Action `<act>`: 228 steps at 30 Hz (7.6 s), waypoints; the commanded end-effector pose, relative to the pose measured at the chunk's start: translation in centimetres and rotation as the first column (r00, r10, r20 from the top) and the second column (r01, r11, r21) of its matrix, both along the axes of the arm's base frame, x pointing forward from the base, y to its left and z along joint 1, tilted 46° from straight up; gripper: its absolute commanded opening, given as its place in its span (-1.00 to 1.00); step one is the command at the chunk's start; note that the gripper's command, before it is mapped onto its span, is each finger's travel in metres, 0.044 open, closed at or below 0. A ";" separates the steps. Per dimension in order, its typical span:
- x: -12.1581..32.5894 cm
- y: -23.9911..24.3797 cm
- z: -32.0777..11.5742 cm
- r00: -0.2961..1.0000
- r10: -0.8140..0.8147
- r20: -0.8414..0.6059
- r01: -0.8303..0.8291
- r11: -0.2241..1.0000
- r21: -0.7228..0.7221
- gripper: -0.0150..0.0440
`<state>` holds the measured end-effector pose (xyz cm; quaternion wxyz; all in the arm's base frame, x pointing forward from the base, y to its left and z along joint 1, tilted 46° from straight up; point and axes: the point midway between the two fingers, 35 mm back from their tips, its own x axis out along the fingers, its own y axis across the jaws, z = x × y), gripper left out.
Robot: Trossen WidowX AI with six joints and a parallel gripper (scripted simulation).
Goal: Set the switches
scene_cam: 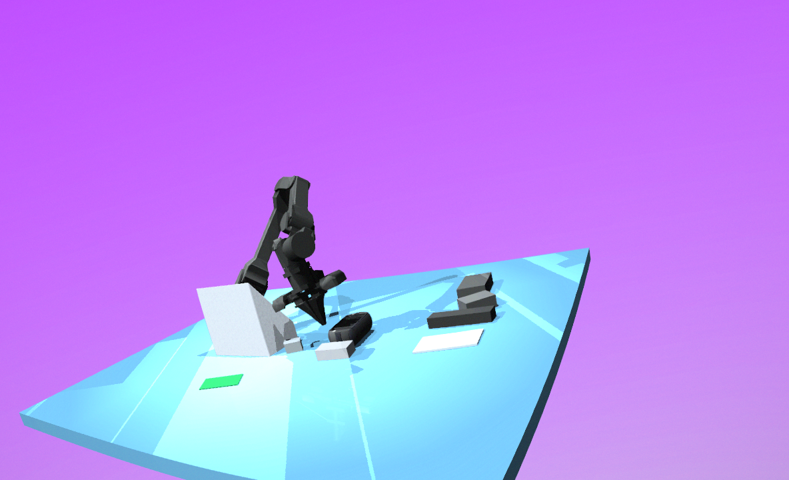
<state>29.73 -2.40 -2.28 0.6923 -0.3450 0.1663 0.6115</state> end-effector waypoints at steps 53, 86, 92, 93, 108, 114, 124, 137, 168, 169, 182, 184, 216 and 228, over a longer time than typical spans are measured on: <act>5.5 3.7 3.2 0.965 0.172 -0.196 -0.178 0.984 -0.013 -0.49; 0.3 -0.9 -0.2 1.000 0.014 -0.005 -0.014 1.000 0.012 -0.05; 2.4 -1.6 0.5 0.993 0.092 -0.068 -0.089 0.995 0.049 0.49; 2.7 -1.7 0.7 0.991 0.105 -0.078 -0.101 0.993 0.057 0.58; 5.0 -2.0 1.9 0.963 0.220 -0.154 -0.201 0.971 0.130 1.00; 5.1 -1.4 1.2 0.963 0.220 -0.154 -0.201 0.971 0.129 1.00; 5.1 -0.2 0.0 0.963 0.219 -0.154 -0.200 0.971 0.129 1.00; 5.0 1.3 -1.4 0.963 0.220 -0.154 -0.201 0.971 0.130 1.00; 4.9 1.9 -1.9 0.963 0.220 -0.154 -0.201 0.971 0.131 0.62; 4.9 1.9 -1.8 0.963 0.220 -0.154 -0.201 0.971 0.131 0.65; 4.9 1.6 -1.1 0.964 0.217 -0.155 -0.200 0.972 0.121 0.65; 4.9 1.5 -1.0 0.964 0.217 -0.155 -0.200 0.973 0.118 0.65; 4.7 0.9 1.5 0.967 0.199 -0.158 -0.193 0.980 0.054 0.65; 4.6 0.7 2.5 0.968 0.192 -0.159 -0.190 0.981 0.029 0.65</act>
